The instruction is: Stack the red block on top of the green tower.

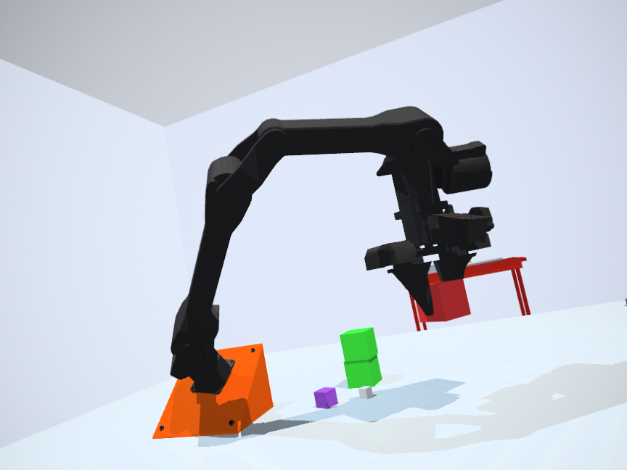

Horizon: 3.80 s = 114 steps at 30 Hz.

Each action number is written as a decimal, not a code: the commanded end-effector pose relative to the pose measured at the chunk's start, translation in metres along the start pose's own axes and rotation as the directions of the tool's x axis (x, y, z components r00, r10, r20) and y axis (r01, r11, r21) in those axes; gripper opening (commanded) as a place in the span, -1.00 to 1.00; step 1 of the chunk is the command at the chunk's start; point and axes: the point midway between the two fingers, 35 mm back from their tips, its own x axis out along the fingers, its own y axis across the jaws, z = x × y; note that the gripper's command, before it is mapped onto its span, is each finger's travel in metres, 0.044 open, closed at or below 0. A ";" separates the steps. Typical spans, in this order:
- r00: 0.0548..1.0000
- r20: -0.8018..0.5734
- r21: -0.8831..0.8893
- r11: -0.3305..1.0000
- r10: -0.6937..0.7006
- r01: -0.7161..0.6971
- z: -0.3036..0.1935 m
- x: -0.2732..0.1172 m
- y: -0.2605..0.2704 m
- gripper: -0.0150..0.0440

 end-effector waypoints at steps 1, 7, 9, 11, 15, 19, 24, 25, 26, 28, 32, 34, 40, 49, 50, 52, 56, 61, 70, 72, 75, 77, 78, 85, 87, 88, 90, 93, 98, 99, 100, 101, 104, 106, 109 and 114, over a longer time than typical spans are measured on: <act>1.000 -0.007 0.003 1.000 0.007 -0.007 -0.010 -0.004 0.005 -0.49; 1.000 -0.015 -0.001 1.000 0.019 -0.019 -0.053 -0.009 0.019 -0.49; 1.000 -0.018 -0.002 1.000 0.022 -0.022 -0.068 -0.010 0.022 -0.49; 1.000 -0.020 -0.003 1.000 0.024 -0.024 -0.083 -0.011 0.025 -0.49; 0.999 -0.023 -0.005 1.000 0.026 -0.026 -0.112 -0.012 0.027 -0.49; 0.999 -0.025 -0.006 1.000 0.025 -0.025 -0.140 -0.012 0.027 -0.49; 0.999 -0.025 -0.006 1.000 0.020 -0.021 -0.175 -0.011 0.024 -0.49; 1.000 -0.024 -0.006 1.000 0.019 -0.019 -0.182 -0.010 0.023 -0.49; 1.000 -0.024 -0.005 1.000 0.018 -0.018 -0.188 -0.010 0.021 -0.49; 1.000 -0.022 -0.005 1.000 0.014 -0.014 -0.201 -0.008 0.018 -0.49; 1.000 -0.018 -0.003 1.000 0.007 -0.007 -0.227 -0.005 0.011 -0.49; 1.000 -0.016 -0.002 1.000 0.005 -0.005 -0.232 -0.004 0.009 -0.49; 1.000 -0.017 -0.002 1.000 0.006 -0.006 -0.233 -0.010 0.009 -0.49; 1.000 -0.016 -0.002 1.000 0.006 -0.006 -0.233 0.003 0.009 -0.49; 1.000 -0.016 -0.002 1.000 0.006 -0.006 -0.233 0.007 0.009 -0.49; 1.000 -0.016 -0.002 1.000 0.005 -0.005 -0.233 0.014 0.009 -0.49; 1.000 -0.016 -0.002 1.000 0.005 -0.005 -0.234 0.017 0.009 -0.49; 1.000 -0.016 -0.002 1.000 0.005 -0.005 -0.234 0.017 0.009 -0.49; 1.000 -0.016 -0.002 1.000 0.005 -0.005 -0.234 0.017 0.009 -0.49; 1.000 -0.016 -0.002 1.000 0.005 -0.005 -0.234 0.017 0.009 -0.49; 1.000 -0.016 -0.002 1.000 0.005 -0.005 -0.234 0.017 0.009 -0.49; 1.000 -0.016 -0.002 1.000 0.005 -0.005 -0.234 0.017 0.009 -0.49; 1.000 -0.016 -0.002 1.000 0.005 -0.005 -0.234 0.018 0.009 -0.49; 1.000 -0.016 -0.002 1.000 0.005 -0.005 -0.234 0.018 0.009 -0.49; 1.000 -0.016 -0.002 1.000 0.005 -0.005 -0.234 0.018 0.009 -0.49; 1.000 -0.016 -0.002 1.000 0.005 -0.005 -0.234 0.018 0.009 -0.49; 1.000 -0.016 -0.002 1.000 0.005 -0.005 -0.234 0.018 0.009 -0.49; 1.000 -0.016 -0.002 1.000 0.005 -0.005 -0.234 0.018 0.009 -0.49; 1.000 -0.019 0.000 1.000 0.005 -0.005 -0.234 0.017 0.009 -0.31; 1.000 -0.019 0.000 1.000 0.005 -0.005 -0.234 0.017 0.009 -0.22; 1.000 -0.019 0.000 1.000 0.005 -0.005 -0.234 0.017 0.009 -0.14; 1.000 -0.019 0.000 1.000 0.005 -0.005 -0.234 0.017 0.009 -0.05; 1.000 -0.019 0.000 1.000 0.005 -0.005 -0.234 0.017 0.009 0.22; 1.000 -0.019 0.000 1.000 0.005 -0.005 -0.234 0.017 0.009 0.40; 1.000 -0.019 0.000 1.000 0.005 -0.005 -0.234 0.017 0.009 0.67; 1.000 -0.019 0.000 1.000 0.005 -0.005 -0.234 0.017 0.009 1.00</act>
